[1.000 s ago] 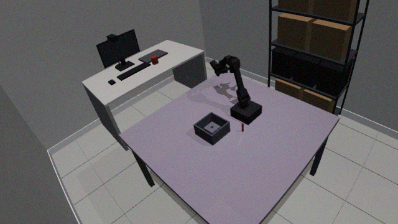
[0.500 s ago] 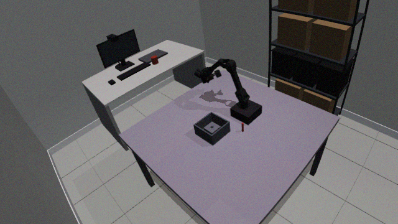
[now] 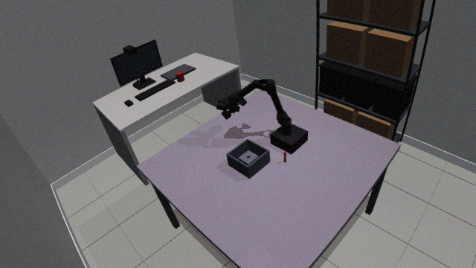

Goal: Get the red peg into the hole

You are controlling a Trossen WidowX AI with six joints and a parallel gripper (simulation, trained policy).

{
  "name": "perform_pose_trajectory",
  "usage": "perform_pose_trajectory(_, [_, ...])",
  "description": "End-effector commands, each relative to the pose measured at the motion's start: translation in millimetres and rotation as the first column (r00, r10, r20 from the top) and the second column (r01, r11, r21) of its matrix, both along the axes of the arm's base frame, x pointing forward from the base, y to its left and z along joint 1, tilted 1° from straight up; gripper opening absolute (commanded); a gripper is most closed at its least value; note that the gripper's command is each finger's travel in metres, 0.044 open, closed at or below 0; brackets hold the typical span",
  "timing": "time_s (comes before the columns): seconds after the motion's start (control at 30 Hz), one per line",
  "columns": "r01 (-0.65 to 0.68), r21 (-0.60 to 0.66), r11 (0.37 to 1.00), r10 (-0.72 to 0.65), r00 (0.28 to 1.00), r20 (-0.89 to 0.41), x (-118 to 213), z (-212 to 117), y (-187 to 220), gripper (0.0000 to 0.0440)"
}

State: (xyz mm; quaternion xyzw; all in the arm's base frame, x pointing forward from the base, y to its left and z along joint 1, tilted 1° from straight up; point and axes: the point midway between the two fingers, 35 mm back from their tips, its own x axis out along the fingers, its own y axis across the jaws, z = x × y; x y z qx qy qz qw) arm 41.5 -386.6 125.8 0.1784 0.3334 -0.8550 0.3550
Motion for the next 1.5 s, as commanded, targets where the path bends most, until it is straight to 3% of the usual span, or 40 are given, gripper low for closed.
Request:
perform_pose_trajectory(0.0, [-0.094, 0.016, 0.995, 0.094, 0.995, 0.034, 37, 5, 10, 0.044])
perform_pose_trajectory(0.33, [-0.4, 0.09, 0.912, 0.387, 0.912, 0.132, 145, 15, 65, 0.044])
perform_pose_trajectory(0.77, [-0.703, 0.178, 0.688, 0.649, 0.707, 0.281, 240, 23, 180, 0.044])
perform_pose_trajectory(1.13, [-0.827, 0.279, 0.489, 0.727, 0.562, 0.394, 263, 21, 294, 0.044])
perform_pose_trajectory(1.47, [-0.836, 0.399, 0.378, 0.716, 0.537, 0.446, 238, 13, 382, 0.044])
